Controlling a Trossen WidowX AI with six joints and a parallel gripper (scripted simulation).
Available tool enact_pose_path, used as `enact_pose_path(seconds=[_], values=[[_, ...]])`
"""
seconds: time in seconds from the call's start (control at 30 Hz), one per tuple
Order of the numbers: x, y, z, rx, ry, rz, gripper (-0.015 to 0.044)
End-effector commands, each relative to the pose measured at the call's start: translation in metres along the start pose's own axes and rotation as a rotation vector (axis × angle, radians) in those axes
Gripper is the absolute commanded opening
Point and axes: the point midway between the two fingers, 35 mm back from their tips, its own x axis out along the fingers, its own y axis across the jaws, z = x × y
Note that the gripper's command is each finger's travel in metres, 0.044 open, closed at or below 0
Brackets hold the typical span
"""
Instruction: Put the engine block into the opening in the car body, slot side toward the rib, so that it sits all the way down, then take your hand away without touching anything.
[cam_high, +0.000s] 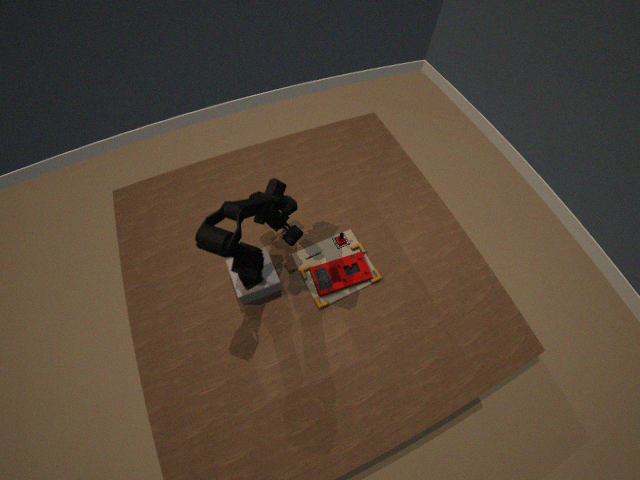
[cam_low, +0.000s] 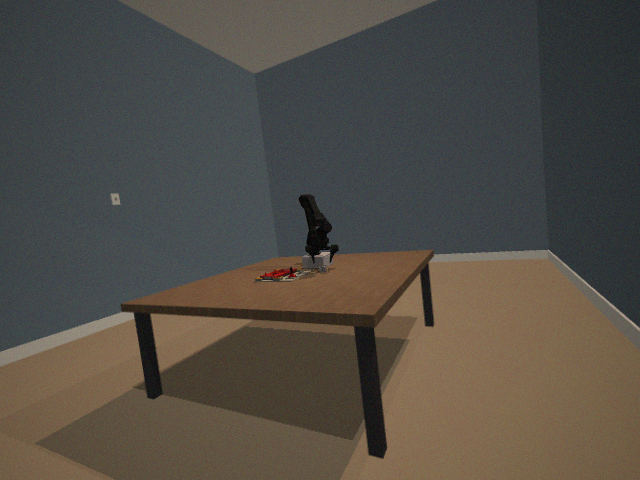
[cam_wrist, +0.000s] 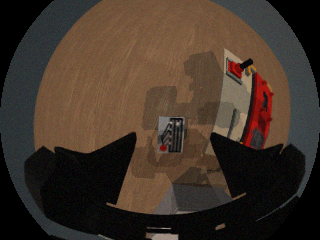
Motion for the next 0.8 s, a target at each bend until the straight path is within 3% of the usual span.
enact_pose_path(seconds=[0.0, 0.23, 0.77], values=[[-0.003, 0.000, 0.007, 0.002, 0.136, 0.014, 0.0440], [-0.011, -0.003, 0.017, 0.036, 0.342, 0.056, 0.0440], [0.002, -0.001, 0.010, 0.038, 0.348, 0.057, 0.0440]])
